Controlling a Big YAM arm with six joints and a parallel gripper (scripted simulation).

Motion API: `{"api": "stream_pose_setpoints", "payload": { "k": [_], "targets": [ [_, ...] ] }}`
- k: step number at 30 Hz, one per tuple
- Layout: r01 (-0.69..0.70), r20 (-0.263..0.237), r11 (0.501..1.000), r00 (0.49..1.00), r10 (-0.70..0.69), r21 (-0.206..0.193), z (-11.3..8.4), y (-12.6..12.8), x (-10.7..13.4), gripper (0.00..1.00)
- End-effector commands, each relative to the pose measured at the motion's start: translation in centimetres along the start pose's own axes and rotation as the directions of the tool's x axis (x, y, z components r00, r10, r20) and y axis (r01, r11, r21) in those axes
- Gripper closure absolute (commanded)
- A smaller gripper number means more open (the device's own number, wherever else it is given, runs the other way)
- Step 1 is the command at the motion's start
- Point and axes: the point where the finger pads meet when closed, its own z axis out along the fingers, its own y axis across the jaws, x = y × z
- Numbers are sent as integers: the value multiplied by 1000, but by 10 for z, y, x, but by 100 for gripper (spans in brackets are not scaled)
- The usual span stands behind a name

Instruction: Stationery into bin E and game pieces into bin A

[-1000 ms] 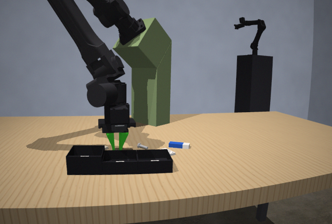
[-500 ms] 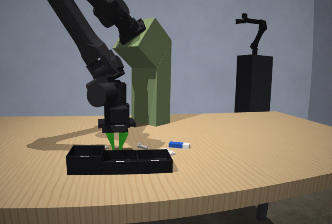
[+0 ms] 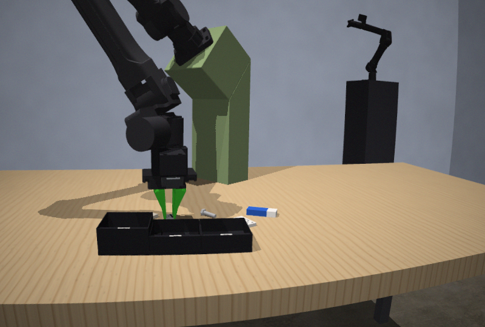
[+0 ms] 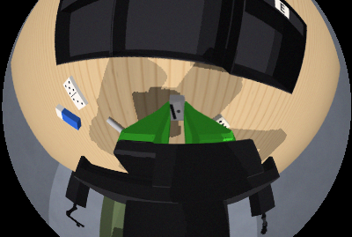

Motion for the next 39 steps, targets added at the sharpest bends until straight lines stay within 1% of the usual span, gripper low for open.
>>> {"api": "stream_pose_setpoints", "payload": {
  "k": [1, 7, 9, 15, 17, 18, 19, 20, 21, 26, 27, 28, 39],
  "targets": [
    [3, 15, 1000, 1000, -2, -13, -23, 6, -4, 89],
    [2, 16, 1000, 1000, -2, -12, -42, 5, -4, 89],
    [2, 16, 1000, 1000, -2, -12, -42, 5, -4, 89],
    [1, 18, 1000, 1000, -1, -11, -62, 5, -5, 89],
    [1, 18, 1000, 1000, 0, -11, -62, 5, -5, 89],
    [-8, 31, 1000, 999, 8, -5, -61, 1, -14, 89],
    [6, 10, 1000, 1000, -6, -17, -54, 10, -7, 89],
    [-1, 14, 1000, 1000, 1, -4, -55, 1, -4, 89],
    [3, -4, 1000, 1000, -3, -15, -52, 8, 0, 89],
    [4, -1, 1000, 1000, -4, -16, -52, 9, -1, 89],
    [-1, 13, 1000, 1000, 1, -4, -55, 2, -4, 89],
    [4, 2, 1000, 1000, -4, -16, -53, 10, -1, 89],
    [6, 10, 1000, 1000, -6, -16, -54, 13, -5, 89]
  ]
}}
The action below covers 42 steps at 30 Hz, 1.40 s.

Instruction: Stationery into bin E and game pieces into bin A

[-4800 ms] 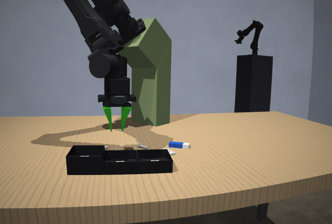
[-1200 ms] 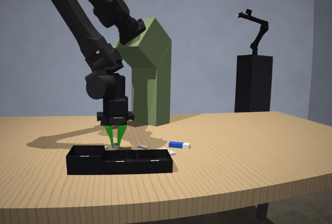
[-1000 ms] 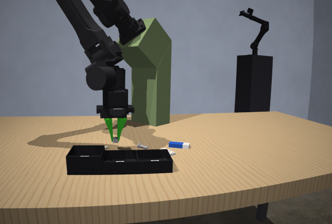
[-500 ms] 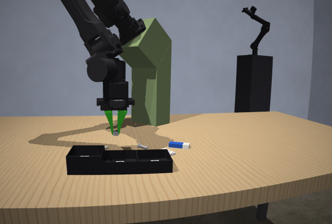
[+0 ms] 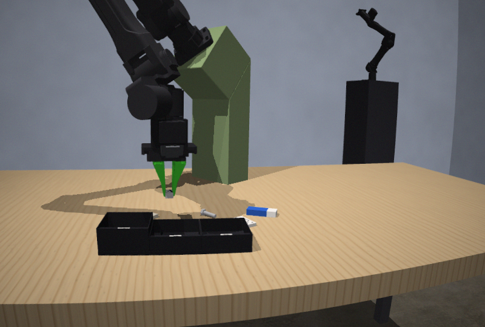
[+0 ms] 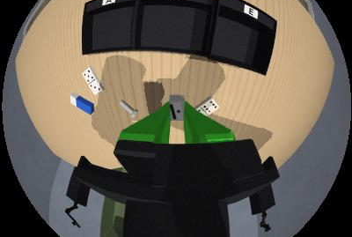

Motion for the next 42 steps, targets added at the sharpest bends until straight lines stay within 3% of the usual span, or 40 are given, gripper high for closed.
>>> {"api": "stream_pose_setpoints", "payload": {
  "k": [1, 28, 29, 42],
  "targets": [
    [10, 1, 1000, 1000, -10, -16, -2, 13, 0, 89],
    [8, 4, 1000, 1000, -8, -14, -1, 13, -3, 89],
    [3, 4, 1000, 1000, -3, -4, -3, 4, -1, 89],
    [8, 5, 1000, 1000, -8, -14, -1, 13, -4, 89]
  ]
}}
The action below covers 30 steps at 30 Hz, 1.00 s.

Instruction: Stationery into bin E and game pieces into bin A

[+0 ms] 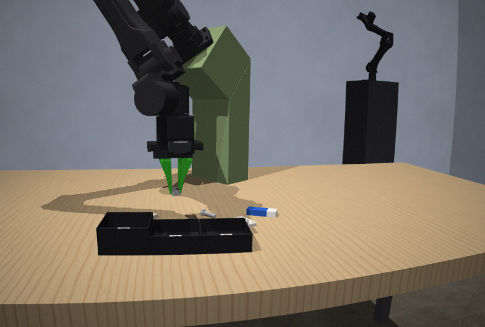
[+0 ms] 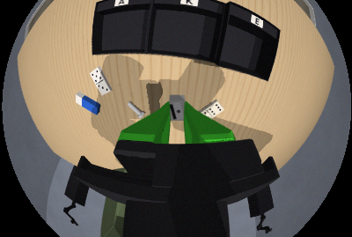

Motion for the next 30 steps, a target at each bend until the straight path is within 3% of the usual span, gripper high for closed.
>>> {"api": "stream_pose_setpoints", "payload": {
  "k": [1, 7, 14, 15, 20, 22, 25, 27, 30],
  "targets": [
    [-9, -13, 1000, 1000, 9, -2, 5, 1, 3, 89],
    [-13, -14, 1000, 1000, 13, 7, 3, -7, 6, 89],
    [-7, -17, 1000, 1000, 7, -4, 4, 2, 5, 89],
    [-13, -14, 1000, 1000, 13, 7, 3, -7, 6, 89],
    [-6, -16, 1000, 1000, 6, -4, 4, 2, 5, 89],
    [-12, -9, 1000, 1000, 12, 1, -10, -3, 5, 89],
    [-17, -1, 1000, 1000, 17, 4, -10, -6, -1, 89],
    [-24, -10, 1000, 1000, 24, 19, -3, -28, -7, 89],
    [-20, -10, 1000, 1000, 20, 19, -3, -33, -11, 89]
  ]
}}
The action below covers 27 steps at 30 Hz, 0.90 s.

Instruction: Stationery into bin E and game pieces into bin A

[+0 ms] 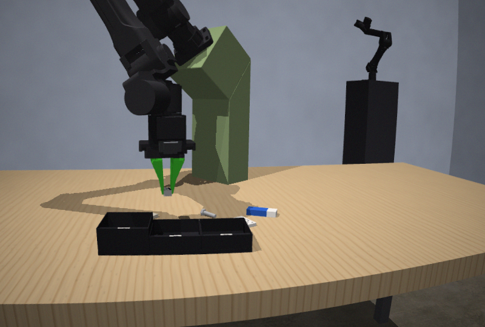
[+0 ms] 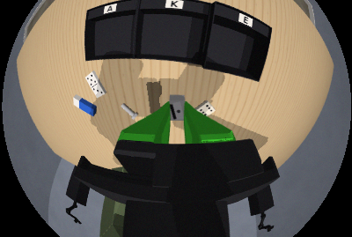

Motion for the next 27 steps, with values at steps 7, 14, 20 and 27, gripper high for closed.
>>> {"api": "stream_pose_setpoints", "payload": {
  "k": [7, 14, 20, 27],
  "targets": [
    [245, 3, 969, 970, -245, 14, -3, -49, -35, 89],
    [417, 5, 909, 909, -417, 12, 0, -77, -61, 89],
    [541, 4, 841, 841, -541, 14, 1, -77, -65, 89],
    [686, 2, 728, 728, -686, 14, 1, -78, -67, 89]
  ]
}}
